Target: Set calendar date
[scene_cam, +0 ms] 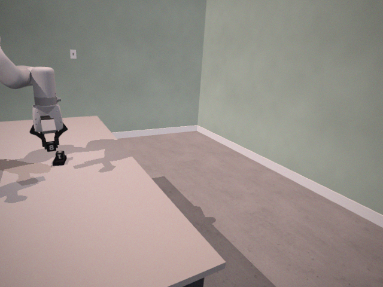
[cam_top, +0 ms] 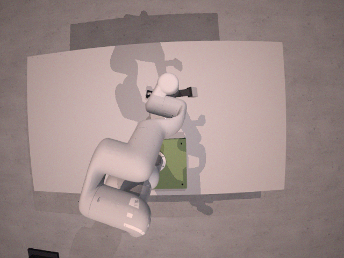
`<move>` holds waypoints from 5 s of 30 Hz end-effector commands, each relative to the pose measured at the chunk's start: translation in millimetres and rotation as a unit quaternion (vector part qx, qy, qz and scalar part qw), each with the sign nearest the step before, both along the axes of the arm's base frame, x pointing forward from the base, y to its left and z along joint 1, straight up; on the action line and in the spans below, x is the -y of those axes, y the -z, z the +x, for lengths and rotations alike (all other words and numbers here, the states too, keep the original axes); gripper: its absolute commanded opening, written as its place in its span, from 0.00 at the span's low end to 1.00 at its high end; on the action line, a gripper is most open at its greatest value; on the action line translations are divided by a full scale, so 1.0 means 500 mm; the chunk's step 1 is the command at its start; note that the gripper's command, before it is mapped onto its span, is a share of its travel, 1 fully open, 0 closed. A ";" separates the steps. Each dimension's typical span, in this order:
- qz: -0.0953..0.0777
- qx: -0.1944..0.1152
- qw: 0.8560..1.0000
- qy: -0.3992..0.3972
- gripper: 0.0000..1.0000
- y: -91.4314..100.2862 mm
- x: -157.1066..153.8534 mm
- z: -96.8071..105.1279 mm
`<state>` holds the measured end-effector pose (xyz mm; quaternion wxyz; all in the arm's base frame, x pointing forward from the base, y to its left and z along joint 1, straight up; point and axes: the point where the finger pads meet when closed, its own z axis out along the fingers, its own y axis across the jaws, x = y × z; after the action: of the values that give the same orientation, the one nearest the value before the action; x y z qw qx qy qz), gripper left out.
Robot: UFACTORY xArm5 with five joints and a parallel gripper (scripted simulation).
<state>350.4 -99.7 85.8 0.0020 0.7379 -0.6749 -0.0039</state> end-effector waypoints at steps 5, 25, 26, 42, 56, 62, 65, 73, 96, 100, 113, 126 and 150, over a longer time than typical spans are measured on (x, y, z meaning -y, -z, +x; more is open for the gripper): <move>-0.001 0.001 0.994 0.105 0.29 -0.002 0.001 0.004; -0.001 0.001 0.988 0.152 0.29 -0.002 0.001 0.005; -0.001 0.001 0.988 0.152 0.29 -0.002 0.001 0.005; -0.001 0.001 0.988 0.152 0.29 0.083 0.000 0.004; -0.001 0.001 0.988 0.152 0.29 0.178 -0.001 0.004; -0.001 0.001 0.988 0.152 0.29 0.188 -0.002 0.004; -0.001 0.001 0.988 0.152 0.29 0.188 -0.002 0.004; -0.001 0.001 0.988 0.152 0.29 0.188 -0.002 0.004; -0.001 0.001 0.988 0.152 0.29 0.188 -0.002 0.004; -0.001 0.001 0.988 0.152 0.29 0.188 -0.002 0.004; -0.001 0.001 0.988 0.152 0.29 0.188 -0.002 0.004; -0.001 0.001 0.988 0.152 0.29 0.188 -0.002 0.004; -0.001 0.001 0.988 0.152 0.29 0.188 -0.002 0.004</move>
<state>351.2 -98.5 -9.2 0.0025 0.6267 -0.7792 -0.0035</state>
